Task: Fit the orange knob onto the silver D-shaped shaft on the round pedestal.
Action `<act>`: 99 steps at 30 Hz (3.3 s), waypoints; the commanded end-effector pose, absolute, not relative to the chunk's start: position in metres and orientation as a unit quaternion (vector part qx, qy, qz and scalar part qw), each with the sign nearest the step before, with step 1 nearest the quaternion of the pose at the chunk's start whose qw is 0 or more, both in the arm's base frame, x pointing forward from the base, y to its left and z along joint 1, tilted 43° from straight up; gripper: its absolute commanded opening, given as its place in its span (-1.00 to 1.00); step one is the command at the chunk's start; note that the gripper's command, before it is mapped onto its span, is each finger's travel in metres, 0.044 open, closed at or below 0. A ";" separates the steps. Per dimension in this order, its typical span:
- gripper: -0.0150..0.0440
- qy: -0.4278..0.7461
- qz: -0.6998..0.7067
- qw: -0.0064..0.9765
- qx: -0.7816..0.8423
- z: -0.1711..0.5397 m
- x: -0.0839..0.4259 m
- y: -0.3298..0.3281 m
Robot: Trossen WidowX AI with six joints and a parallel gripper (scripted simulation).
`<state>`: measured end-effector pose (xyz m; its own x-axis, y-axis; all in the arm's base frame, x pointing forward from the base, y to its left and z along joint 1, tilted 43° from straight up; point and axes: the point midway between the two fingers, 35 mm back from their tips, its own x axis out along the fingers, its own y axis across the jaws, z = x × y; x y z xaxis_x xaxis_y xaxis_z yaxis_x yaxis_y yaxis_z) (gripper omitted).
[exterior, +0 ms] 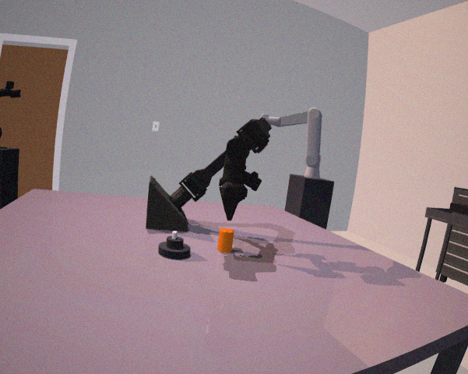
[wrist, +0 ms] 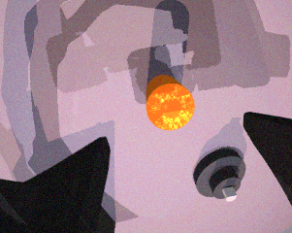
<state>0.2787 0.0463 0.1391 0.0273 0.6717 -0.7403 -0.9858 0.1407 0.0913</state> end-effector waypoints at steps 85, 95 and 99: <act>-0.49 0.336 0.610 0.678 -0.237 0.135 0.290 0.059; -0.49 0.335 0.611 0.678 -0.234 0.179 0.282 0.029; -0.49 0.334 0.612 0.678 -0.233 0.186 0.280 0.025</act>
<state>0.2819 0.0297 0.1794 0.0288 0.6746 -0.7376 -0.9847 0.1460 0.0950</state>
